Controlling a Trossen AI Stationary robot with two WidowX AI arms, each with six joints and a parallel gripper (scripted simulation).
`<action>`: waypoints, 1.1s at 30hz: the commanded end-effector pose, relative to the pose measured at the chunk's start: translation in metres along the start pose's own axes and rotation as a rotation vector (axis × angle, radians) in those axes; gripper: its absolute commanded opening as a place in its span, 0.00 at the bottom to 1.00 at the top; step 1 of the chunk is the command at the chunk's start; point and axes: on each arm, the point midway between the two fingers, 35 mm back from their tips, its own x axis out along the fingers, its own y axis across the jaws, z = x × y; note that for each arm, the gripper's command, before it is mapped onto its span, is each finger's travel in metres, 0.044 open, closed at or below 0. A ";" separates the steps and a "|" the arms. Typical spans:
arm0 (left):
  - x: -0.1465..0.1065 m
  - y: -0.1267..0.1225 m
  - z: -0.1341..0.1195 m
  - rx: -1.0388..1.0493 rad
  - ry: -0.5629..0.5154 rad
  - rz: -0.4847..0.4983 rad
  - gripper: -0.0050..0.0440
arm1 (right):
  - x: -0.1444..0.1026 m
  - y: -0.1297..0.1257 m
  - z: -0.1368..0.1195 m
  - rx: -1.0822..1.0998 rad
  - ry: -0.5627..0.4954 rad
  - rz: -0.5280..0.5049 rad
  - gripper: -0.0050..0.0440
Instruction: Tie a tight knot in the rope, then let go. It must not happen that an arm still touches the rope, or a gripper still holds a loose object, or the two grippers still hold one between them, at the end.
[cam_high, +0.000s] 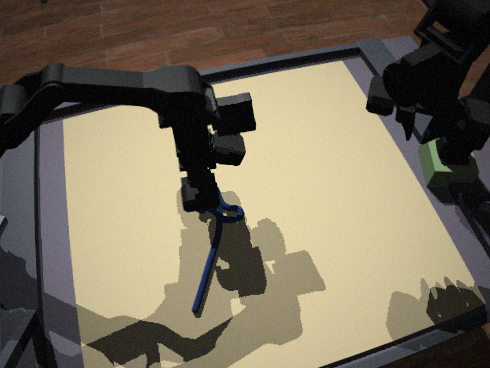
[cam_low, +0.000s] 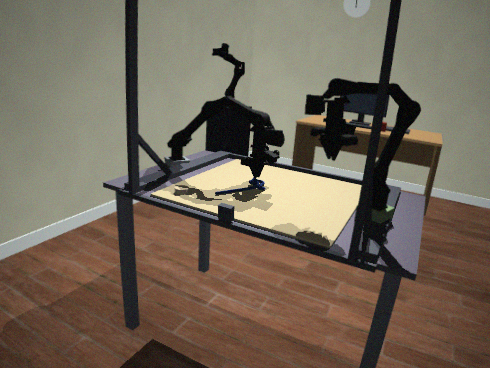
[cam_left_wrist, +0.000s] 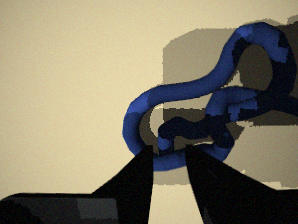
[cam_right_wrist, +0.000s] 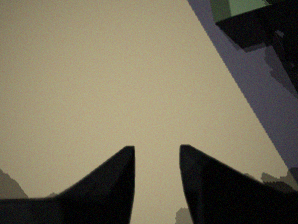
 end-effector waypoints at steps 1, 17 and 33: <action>-0.012 0.001 0.003 0.003 -0.032 0.002 0.31 | -0.003 0.000 0.001 0.002 0.007 0.012 0.31; 0.005 0.001 0.004 0.003 -0.032 0.002 0.31 | -0.003 0.000 0.001 0.002 0.007 0.012 0.31; 0.012 0.001 0.004 0.003 -0.032 0.002 0.31 | -0.003 0.000 0.001 0.002 0.007 0.012 0.31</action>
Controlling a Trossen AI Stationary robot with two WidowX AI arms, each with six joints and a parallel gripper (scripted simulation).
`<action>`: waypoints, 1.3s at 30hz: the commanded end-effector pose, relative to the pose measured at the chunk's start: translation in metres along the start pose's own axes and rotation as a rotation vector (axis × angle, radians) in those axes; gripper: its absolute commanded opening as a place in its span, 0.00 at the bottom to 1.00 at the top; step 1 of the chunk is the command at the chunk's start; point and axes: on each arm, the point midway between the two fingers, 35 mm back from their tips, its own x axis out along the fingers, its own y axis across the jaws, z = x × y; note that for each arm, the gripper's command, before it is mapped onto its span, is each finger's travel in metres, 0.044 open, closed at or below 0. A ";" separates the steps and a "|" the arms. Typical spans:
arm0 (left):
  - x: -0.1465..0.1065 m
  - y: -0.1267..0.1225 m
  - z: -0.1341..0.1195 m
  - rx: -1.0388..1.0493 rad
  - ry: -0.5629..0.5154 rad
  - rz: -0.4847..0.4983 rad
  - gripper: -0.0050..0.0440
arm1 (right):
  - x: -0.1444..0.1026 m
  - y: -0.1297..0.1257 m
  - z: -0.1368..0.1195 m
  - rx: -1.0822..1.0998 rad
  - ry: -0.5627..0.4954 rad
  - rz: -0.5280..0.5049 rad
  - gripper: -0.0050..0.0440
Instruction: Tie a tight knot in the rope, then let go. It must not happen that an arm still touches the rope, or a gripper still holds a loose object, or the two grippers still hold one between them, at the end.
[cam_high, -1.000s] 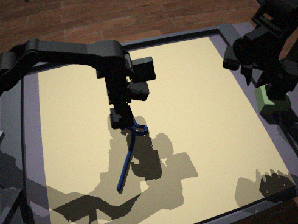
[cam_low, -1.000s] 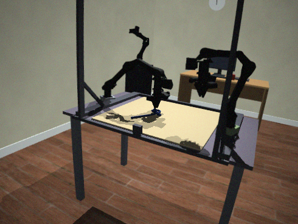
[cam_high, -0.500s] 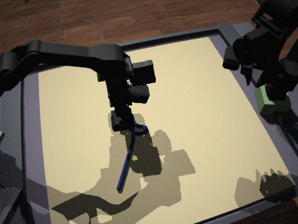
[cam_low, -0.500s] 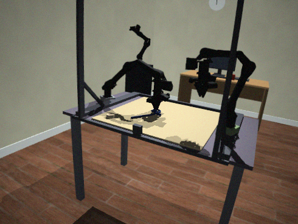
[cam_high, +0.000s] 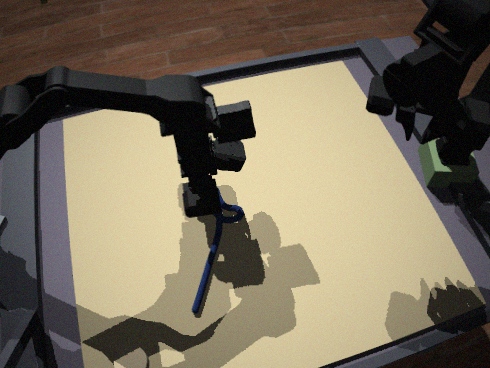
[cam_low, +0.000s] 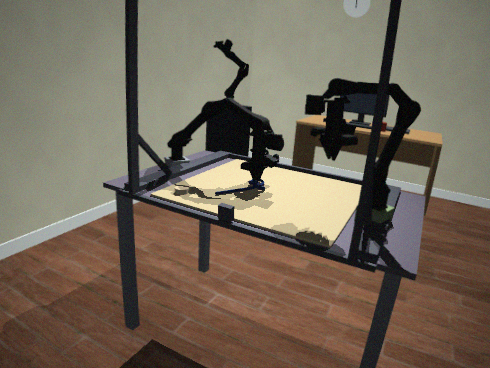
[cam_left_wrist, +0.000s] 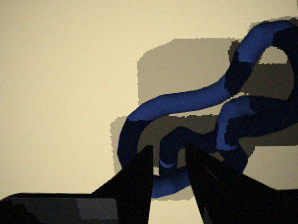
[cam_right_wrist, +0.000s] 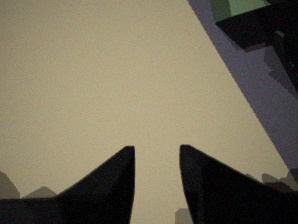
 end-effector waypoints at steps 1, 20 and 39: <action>-0.007 0.000 0.003 0.003 -0.021 0.002 0.29 | -0.003 0.000 0.001 0.002 0.007 0.012 0.31; -0.007 0.000 0.003 0.003 -0.021 0.002 0.17 | -0.003 0.000 0.001 0.002 0.007 0.012 0.31; -0.022 0.000 0.001 0.003 -0.097 0.005 0.17 | -0.003 0.000 0.001 0.002 0.007 0.012 0.31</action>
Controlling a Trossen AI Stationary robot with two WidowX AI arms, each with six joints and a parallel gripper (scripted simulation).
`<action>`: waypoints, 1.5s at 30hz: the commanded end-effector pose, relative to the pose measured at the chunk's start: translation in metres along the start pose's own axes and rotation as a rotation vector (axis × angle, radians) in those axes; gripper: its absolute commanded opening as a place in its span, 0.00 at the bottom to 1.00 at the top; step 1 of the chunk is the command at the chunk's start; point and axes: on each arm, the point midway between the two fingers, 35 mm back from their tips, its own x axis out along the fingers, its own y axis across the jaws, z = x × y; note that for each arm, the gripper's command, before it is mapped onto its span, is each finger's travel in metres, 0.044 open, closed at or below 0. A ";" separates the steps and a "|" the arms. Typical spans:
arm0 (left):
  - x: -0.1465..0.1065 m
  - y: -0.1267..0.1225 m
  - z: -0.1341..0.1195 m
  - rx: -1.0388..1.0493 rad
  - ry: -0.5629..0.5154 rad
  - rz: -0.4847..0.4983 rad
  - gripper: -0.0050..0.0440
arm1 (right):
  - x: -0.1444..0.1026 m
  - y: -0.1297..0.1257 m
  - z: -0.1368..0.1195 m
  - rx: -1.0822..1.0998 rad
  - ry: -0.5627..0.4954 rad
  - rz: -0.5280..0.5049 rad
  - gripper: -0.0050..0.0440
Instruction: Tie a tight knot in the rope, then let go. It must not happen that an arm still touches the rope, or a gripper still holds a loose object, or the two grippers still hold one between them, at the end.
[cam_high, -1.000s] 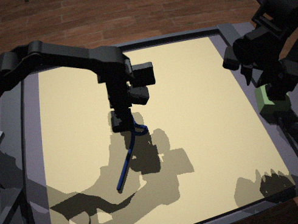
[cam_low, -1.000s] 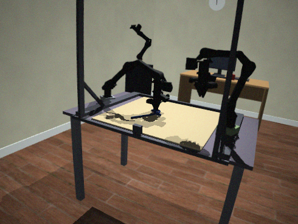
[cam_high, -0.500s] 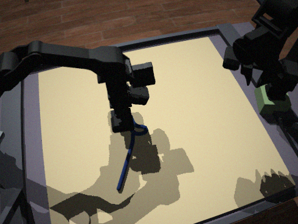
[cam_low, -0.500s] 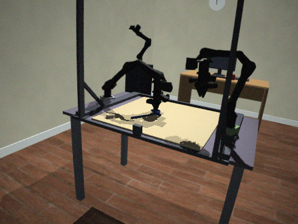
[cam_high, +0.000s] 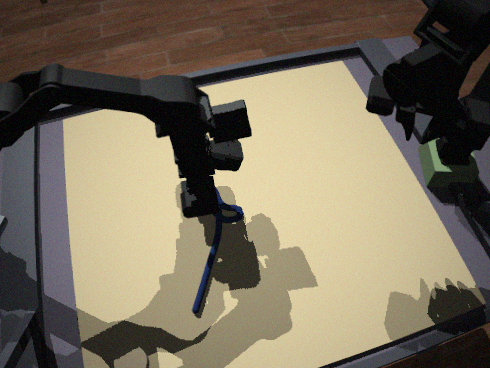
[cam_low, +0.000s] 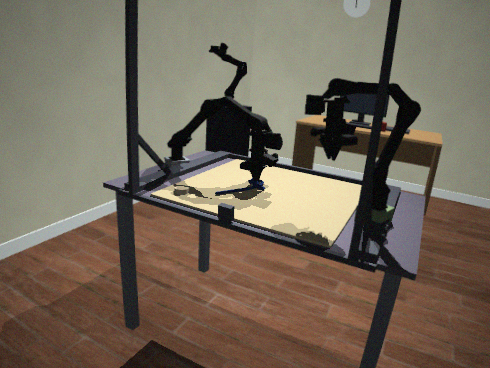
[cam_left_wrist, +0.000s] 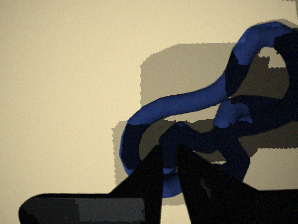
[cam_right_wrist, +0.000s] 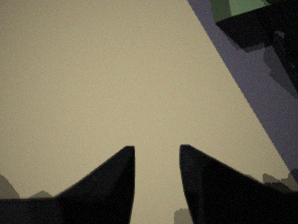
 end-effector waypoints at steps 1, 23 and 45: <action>-0.022 0.001 0.003 0.002 -0.071 0.005 0.17 | -0.003 0.000 0.001 0.002 0.007 0.012 0.31; -0.040 0.000 0.001 0.002 -0.162 0.009 0.17 | -0.003 0.000 0.001 0.002 0.007 0.012 0.31; -0.041 -0.016 0.036 0.003 -0.164 0.002 0.17 | -0.003 0.000 0.001 0.002 0.007 0.012 0.31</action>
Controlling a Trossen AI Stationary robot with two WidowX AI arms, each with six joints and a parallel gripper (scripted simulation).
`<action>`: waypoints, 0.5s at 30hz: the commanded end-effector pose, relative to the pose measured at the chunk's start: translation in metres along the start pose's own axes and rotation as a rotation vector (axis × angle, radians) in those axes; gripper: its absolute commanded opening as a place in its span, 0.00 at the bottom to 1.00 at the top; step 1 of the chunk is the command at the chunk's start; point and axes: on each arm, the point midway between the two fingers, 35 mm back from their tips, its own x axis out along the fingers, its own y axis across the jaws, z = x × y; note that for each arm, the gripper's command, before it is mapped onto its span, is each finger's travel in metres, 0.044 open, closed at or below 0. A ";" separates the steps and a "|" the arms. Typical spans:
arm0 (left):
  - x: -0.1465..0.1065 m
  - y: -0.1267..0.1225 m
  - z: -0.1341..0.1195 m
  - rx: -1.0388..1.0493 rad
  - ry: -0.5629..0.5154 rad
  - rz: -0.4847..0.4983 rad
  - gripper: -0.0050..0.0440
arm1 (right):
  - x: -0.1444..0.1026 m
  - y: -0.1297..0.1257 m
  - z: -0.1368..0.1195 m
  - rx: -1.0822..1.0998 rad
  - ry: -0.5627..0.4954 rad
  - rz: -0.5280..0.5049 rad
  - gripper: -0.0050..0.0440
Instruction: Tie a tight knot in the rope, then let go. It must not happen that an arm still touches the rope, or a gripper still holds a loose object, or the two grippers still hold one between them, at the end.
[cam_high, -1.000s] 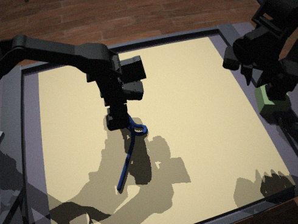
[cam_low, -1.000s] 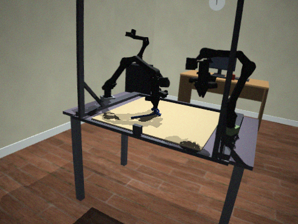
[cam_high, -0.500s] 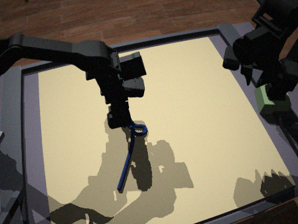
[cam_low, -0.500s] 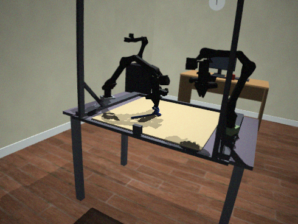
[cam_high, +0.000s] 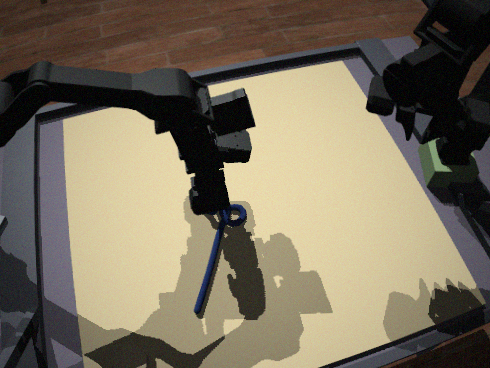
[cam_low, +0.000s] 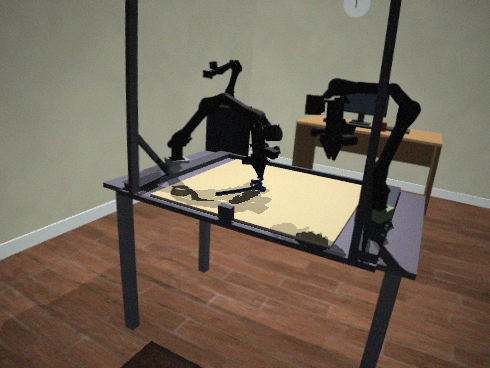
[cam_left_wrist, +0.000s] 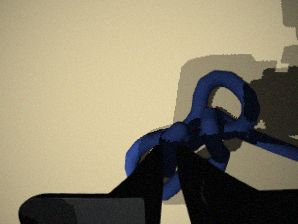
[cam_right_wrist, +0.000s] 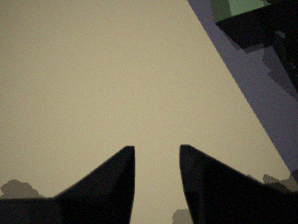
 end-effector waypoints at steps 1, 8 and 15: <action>-0.011 -0.005 0.016 -0.001 -0.035 0.001 0.17 | -0.003 0.000 0.001 0.002 0.007 0.012 0.31; -0.009 -0.010 0.026 -0.001 -0.035 -0.001 0.17 | -0.003 0.000 0.001 0.002 0.007 0.012 0.31; -0.009 -0.013 0.032 -0.001 -0.040 -0.002 0.17 | -0.003 0.000 0.001 0.002 0.007 0.012 0.31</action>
